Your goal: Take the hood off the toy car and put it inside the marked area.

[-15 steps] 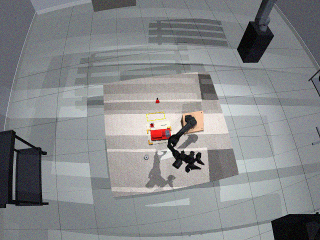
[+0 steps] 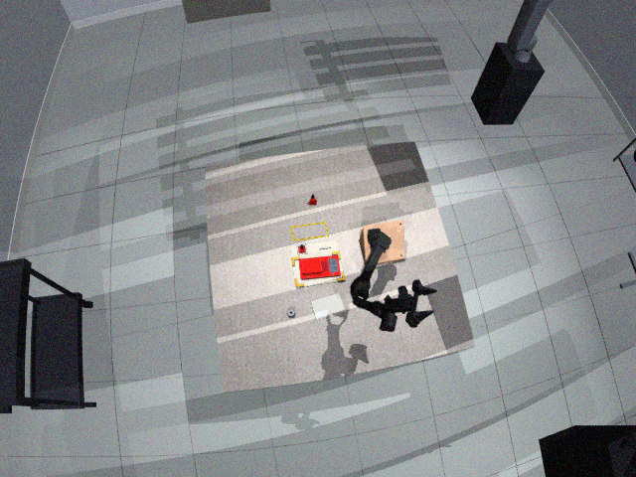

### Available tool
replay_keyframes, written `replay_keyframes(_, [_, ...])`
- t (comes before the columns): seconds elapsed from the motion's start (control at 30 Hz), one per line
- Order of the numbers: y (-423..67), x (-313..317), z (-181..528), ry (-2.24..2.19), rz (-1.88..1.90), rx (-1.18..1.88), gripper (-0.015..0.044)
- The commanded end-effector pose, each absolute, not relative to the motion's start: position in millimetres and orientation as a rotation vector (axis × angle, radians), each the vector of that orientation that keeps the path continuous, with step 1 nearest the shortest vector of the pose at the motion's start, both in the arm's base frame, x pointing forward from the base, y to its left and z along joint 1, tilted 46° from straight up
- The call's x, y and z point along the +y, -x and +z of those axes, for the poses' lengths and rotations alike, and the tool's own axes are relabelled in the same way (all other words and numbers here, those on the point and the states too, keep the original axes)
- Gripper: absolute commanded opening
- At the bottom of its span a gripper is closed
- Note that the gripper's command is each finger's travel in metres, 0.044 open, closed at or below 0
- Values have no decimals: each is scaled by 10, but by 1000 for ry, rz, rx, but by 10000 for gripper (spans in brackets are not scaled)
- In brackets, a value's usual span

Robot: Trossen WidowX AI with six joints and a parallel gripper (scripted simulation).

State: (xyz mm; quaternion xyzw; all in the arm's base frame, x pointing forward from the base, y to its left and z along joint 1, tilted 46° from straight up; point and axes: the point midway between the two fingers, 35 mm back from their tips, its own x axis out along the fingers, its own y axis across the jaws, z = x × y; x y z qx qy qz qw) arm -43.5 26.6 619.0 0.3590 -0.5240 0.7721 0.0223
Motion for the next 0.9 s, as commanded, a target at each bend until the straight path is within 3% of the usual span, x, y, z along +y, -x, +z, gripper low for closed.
replay_keyframes(0.0, [668, -186, 6109, -1226, 2514, -1702, 440])
replay_keyframes(0.4, [729, -1747, 5565, -1670, 2956, -1957, 440])
replay_keyframes(0.87, [-279, -2909, 4645, -2091, 3322, -2377, 440])
